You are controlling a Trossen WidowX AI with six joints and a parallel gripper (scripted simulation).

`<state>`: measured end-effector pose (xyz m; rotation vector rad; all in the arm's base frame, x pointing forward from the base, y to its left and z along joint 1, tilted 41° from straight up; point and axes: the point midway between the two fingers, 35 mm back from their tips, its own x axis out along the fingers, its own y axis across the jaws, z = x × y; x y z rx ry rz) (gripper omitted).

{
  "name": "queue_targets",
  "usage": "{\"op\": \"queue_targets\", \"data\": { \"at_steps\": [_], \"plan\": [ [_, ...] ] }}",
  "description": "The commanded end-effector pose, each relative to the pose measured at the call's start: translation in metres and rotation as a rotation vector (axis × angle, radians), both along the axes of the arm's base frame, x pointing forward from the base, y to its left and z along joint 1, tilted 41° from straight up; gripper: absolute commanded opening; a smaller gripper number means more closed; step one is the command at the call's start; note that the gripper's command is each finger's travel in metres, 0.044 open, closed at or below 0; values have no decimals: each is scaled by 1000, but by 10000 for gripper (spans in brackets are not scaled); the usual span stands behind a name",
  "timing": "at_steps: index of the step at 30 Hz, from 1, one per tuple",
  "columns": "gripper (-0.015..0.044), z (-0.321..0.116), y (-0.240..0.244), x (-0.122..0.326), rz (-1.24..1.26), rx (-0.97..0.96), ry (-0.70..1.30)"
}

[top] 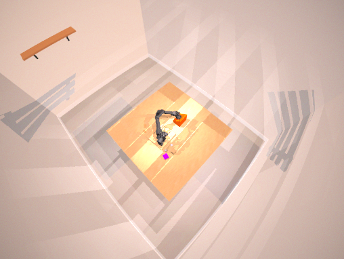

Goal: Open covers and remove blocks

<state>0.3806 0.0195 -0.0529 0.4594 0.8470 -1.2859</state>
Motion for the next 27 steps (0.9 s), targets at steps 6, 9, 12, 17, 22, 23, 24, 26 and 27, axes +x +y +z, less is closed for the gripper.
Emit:
{"op": "queue_targets", "data": {
  "at_steps": [6, 9, 12, 17, 22, 23, 24, 26, 27],
  "plan": [
    [0, 0, -2, -1, -1, -5, 3],
    [0, 0, 0, 0, 0, 0, 0],
    [0, 1, 1, 0, 0, -1, 0],
    [0, 6, 6, 0, 1, -3, 3],
    [26, 5, 6, -2, 2, -7, 13],
    [53, 7, 8, -2, 2, -6, 12],
    [79, 11, 11, -2, 2, -6, 12],
    [131, 21, 20, -2, 2, -5, 10],
    [144, 26, 24, -2, 2, -4, 9]
  ]
}}
